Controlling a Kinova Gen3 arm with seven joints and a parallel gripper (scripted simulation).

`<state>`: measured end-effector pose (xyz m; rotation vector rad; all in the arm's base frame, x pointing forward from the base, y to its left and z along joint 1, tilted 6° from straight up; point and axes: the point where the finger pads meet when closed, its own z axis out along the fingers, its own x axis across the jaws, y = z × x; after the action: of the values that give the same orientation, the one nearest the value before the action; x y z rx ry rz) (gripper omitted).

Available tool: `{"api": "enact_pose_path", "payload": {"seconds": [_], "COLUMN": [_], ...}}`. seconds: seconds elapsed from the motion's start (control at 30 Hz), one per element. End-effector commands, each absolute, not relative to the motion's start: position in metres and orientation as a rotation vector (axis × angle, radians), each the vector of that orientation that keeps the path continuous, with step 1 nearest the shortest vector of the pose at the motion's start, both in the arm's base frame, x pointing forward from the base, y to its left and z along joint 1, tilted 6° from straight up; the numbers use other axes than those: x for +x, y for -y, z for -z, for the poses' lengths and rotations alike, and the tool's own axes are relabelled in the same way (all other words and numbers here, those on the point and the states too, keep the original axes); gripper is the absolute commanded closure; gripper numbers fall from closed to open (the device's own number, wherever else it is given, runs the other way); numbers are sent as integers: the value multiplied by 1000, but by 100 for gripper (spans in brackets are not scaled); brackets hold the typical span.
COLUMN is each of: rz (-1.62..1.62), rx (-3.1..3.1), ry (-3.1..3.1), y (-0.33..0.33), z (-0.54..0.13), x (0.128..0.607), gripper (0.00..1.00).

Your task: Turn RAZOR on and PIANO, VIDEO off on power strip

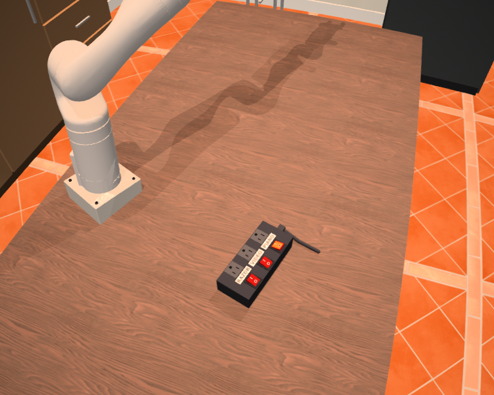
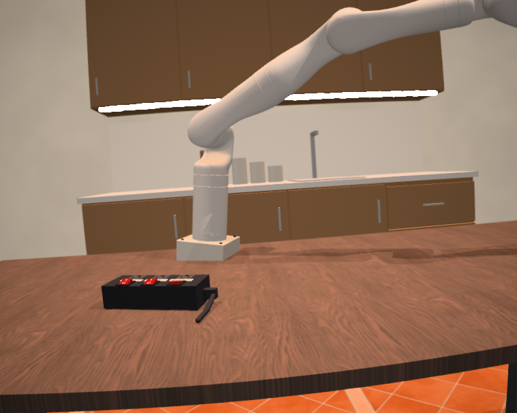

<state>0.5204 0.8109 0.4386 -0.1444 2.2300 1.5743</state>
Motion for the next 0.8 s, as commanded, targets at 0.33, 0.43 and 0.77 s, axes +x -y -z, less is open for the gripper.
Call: {"api": "enact_pose_path", "payload": {"seconds": [0.33,0.43,0.77], "rz": [-1577,-1577,-1560], "rx": [-145,-145,-130], "ry": [-2226,-2226,-2241], "y": [-811,-811,-803], "z": [-442,-442,-435], "x": [520,520,528], "gripper": [0,0,0]}}
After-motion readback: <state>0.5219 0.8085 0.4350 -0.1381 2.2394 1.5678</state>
